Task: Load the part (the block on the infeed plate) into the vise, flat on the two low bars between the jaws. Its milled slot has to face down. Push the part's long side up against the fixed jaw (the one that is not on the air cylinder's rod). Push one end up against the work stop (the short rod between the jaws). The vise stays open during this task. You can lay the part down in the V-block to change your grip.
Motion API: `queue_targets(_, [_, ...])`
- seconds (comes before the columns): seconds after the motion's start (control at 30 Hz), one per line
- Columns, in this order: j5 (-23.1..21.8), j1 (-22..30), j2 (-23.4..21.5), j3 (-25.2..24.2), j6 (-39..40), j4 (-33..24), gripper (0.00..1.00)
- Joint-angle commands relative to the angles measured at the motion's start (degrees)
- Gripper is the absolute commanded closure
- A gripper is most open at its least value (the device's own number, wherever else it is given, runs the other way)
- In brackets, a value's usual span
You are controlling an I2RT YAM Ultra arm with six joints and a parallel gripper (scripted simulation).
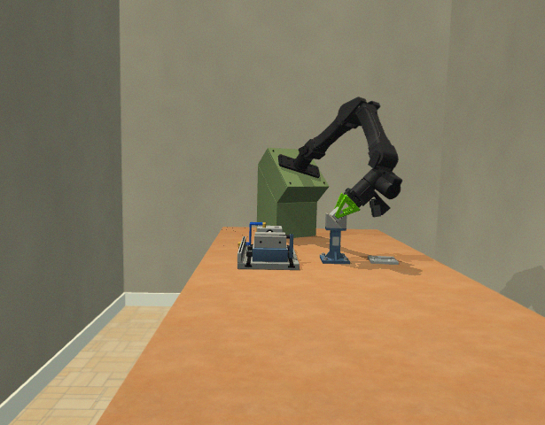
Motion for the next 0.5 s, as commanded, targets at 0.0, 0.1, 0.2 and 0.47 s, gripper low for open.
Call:
queue_targets(0.0, [1.4,0.5,0.2,1.8,0.4,-1.2,1.00])
queue_targets(0.1, [1.4,0.4,0.0,2.0,0.4,-1.3,1.00])
queue_targets(0.2, [1.4,0.5,0.3,2.2,0.4,-1.4,1.00])
queue_targets(0.47, [1.4,0.6,0.2,2.4,0.4,-1.0,1.00])
